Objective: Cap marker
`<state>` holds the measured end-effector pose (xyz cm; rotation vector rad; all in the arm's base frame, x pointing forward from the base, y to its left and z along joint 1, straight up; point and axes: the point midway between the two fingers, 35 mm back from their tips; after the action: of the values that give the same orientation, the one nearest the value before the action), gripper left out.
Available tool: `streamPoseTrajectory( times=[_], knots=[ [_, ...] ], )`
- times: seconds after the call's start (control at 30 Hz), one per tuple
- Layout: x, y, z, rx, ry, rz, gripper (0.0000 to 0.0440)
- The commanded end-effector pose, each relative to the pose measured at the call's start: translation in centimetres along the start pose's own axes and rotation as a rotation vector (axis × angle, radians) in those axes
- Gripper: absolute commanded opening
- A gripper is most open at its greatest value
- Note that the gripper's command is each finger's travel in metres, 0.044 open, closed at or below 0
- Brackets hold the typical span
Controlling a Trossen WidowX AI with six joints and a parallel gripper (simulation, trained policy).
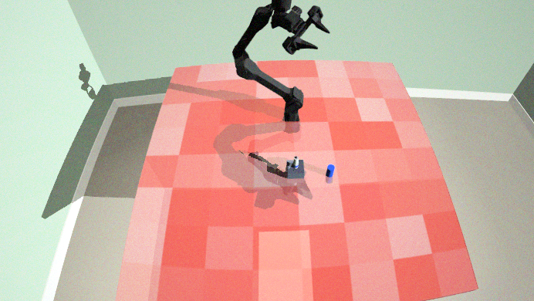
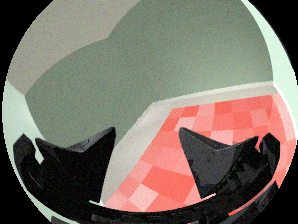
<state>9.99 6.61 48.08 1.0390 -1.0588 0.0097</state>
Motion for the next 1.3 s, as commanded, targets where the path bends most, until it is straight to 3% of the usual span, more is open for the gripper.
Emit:
streamPoseTrajectory(
  times=[0.0, 1.27],
  knots=[
    [-0.7, 0.1, -0.6, -0.021, 0.025, -0.006, 0.0325],
    [-7.1, 0.1, -7.6, -0.294, 0.232, -0.07, 0.033]
  ],
)
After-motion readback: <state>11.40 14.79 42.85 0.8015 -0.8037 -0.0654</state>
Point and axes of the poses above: the point midway between the two fingers, 35 mm back from their tips, its own z axis back along the fingers, its own y axis across the jaws, x = y × z, and after that the axes turned 10 degrees about -z, right-handed
